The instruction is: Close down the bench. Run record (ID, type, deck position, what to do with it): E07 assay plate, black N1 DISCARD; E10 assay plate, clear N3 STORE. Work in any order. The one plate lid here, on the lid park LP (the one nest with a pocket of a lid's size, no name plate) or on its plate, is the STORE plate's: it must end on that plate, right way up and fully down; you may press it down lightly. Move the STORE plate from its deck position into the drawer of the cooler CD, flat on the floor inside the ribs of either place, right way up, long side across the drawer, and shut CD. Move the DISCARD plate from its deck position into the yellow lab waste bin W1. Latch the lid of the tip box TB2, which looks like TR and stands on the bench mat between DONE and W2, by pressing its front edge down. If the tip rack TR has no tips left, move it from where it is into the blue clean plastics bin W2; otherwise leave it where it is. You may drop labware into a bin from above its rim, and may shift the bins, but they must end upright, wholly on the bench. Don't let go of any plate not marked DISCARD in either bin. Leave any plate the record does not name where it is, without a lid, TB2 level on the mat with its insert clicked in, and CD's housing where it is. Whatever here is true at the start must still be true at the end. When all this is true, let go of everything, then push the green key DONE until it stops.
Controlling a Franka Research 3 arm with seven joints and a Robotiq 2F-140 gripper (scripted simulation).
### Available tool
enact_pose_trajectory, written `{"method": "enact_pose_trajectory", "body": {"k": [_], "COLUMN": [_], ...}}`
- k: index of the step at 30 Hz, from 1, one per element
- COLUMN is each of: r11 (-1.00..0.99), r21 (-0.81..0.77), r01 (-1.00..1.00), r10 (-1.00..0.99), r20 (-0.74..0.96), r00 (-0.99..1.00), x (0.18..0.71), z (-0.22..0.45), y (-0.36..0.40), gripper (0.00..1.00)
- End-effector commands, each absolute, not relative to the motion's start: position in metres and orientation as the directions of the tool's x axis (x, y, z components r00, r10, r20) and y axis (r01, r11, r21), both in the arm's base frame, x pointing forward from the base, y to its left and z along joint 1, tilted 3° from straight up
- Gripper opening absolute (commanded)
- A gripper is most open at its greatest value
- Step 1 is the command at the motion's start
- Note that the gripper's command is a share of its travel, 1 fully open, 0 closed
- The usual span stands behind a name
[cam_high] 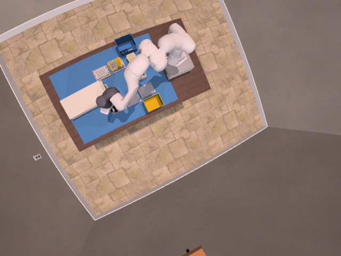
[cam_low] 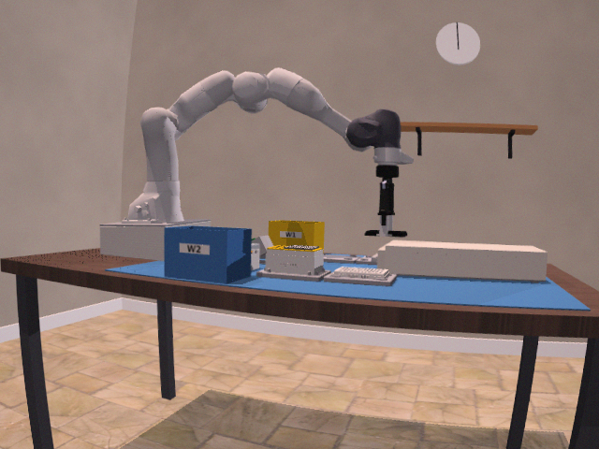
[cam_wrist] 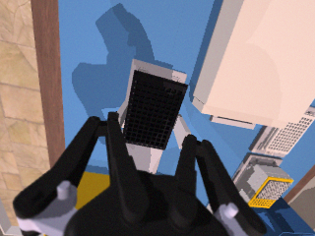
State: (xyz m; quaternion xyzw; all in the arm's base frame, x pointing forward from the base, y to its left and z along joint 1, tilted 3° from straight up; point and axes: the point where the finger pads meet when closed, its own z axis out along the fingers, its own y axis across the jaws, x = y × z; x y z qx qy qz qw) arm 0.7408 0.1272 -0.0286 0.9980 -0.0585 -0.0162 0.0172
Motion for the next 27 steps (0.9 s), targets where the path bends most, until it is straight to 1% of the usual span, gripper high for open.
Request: {"method": "enact_pose_trajectory", "body": {"k": [1,27], "r11": [-0.992,-0.992], "r21": [0.04,0.04], "r01": [-0.115,-0.115], "r10": [-0.117,-0.117], "r20": [-0.034,-0.034], "r00": [0.993,0.993], "x": [0.739,0.74], "z": [-0.023,0.006], "y": [0.127,0.128], "gripper": [0.0,0.0]}}
